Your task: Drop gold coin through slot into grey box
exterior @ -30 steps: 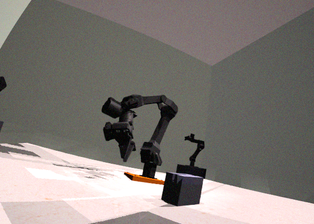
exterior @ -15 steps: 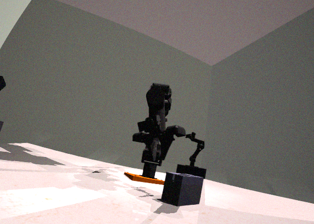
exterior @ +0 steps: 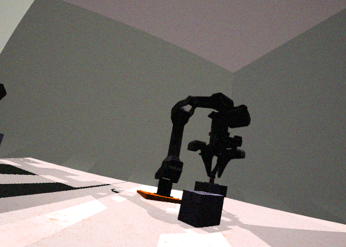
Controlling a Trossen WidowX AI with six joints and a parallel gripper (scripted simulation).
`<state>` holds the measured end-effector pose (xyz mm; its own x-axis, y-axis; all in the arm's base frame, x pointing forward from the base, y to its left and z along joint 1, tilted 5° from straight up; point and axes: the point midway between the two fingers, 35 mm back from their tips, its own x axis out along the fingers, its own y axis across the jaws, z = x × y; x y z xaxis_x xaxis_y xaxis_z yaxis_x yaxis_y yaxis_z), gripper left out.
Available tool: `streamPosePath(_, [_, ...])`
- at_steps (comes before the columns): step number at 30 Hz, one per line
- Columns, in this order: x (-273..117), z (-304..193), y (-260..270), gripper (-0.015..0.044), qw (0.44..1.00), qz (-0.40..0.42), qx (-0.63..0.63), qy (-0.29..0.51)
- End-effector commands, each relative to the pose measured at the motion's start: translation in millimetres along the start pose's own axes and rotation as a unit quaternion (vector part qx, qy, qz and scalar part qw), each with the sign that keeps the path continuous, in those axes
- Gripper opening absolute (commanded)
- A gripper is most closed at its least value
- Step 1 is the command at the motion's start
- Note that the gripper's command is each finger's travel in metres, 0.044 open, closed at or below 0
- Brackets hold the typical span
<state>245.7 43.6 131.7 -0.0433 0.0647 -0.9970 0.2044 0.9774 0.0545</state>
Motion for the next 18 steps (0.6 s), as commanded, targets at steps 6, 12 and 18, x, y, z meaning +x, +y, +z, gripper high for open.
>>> streamPosePath(6, [16.4,3.7,6.6,0.0161,0.999,-0.013,-0.032,0.002])
streamPosePath(12, [33.9,3.1,5.9,0.0161,0.999,-0.013,-0.032,0.002])
streamPosePath(18, [48.9,2.3,4.4,0.0161,0.999,-0.013,-0.032,0.002])
